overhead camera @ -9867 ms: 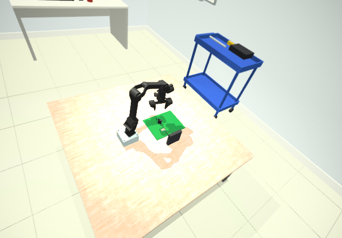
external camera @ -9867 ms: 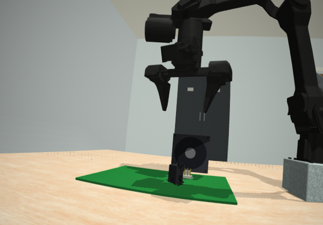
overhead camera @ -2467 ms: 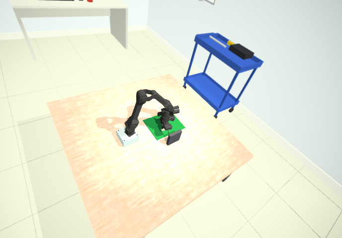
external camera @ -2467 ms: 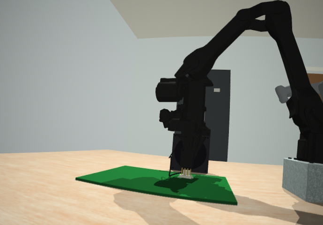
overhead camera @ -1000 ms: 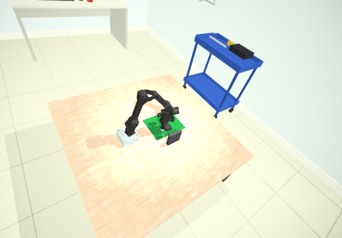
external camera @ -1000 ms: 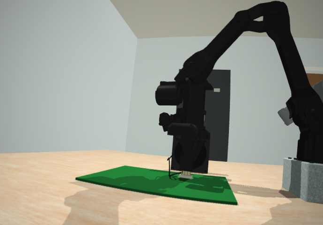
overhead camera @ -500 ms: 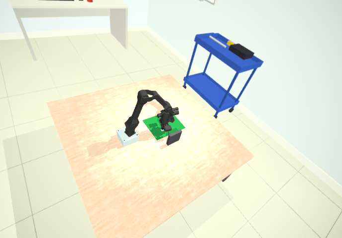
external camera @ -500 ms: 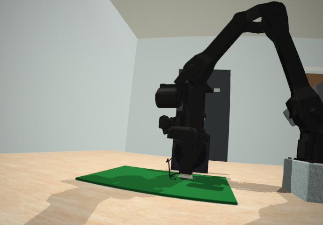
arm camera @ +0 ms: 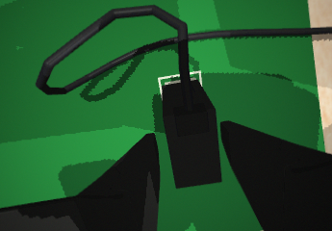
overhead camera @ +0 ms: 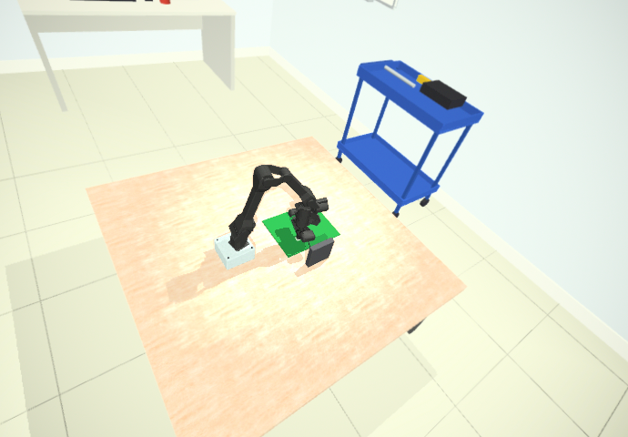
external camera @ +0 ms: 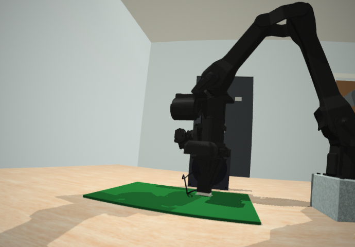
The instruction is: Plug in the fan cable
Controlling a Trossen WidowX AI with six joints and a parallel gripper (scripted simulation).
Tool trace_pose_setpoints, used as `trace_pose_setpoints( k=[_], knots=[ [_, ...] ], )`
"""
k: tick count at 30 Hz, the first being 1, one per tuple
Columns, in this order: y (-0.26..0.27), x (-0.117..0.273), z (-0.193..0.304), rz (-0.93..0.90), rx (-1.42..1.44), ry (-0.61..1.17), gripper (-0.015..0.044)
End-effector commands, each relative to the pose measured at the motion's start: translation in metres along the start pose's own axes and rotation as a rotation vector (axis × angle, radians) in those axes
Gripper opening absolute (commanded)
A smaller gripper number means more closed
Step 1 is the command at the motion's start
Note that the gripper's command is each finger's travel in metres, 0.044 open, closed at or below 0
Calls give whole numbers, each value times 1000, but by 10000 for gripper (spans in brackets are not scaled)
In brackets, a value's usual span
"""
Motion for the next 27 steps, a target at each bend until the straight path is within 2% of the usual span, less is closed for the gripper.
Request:
trace_pose_setpoints(
  k=[1, 2, 5, 9, 14, 24, 27],
  knots=[
    [0, 0, 0, 1, 0, 0, 236],
    [0, 0, 0, 1, 0, 0, 260],
    [0, 3, 0, 1, 0, 0, 260],
    [1, 52, -1, 5, 6, 3, 260],
    [0, 56, 1, 6, 6, 3, 260],
    [-18, 57, 110, 8, 6, 14, 260],
    [-18, 55, 117, 8, 6, 15, 260]
  ],
)
Point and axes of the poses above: the point midway between the two fingers, 35 mm back from their tips, its own x axis back along the fingers, its own y axis across the jaws, z = x × y, the point moved 10 cm from there along x, back along the fingers, and after that the axes turned 2 degrees about x, right-handed, at the moved point
